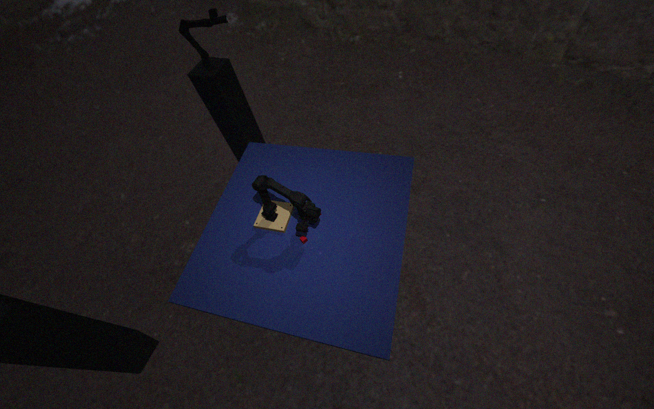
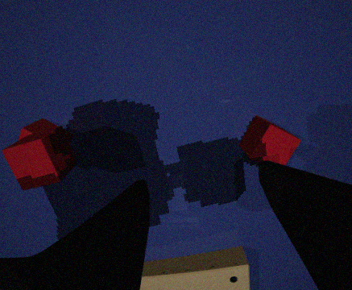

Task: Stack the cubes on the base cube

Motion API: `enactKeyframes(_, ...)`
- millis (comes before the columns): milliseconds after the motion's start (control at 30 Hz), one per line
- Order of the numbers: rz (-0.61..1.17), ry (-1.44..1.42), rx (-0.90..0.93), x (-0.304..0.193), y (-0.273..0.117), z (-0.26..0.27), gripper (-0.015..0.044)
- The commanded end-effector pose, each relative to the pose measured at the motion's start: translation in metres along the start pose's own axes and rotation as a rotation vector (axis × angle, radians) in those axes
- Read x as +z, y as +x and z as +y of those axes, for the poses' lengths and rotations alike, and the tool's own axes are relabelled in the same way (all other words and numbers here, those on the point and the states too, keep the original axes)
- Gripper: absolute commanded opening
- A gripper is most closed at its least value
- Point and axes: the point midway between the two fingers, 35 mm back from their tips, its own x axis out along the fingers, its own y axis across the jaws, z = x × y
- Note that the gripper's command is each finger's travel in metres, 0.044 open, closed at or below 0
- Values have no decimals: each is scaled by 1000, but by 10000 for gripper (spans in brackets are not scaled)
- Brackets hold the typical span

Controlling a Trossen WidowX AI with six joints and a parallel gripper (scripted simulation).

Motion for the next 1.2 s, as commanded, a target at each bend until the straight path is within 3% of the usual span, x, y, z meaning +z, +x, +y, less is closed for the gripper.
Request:
enactKeyframes(0,-7,-179,-3,-3,-6,-14,265)
enactKeyframes(600,-3,-957,-9,-25,-20,-67,265)
enactKeyframes(867,-3,-985,-9,-26,-19,-69,265)
enactKeyframes(1167,-3,-985,-8,-26,40,-69,265)
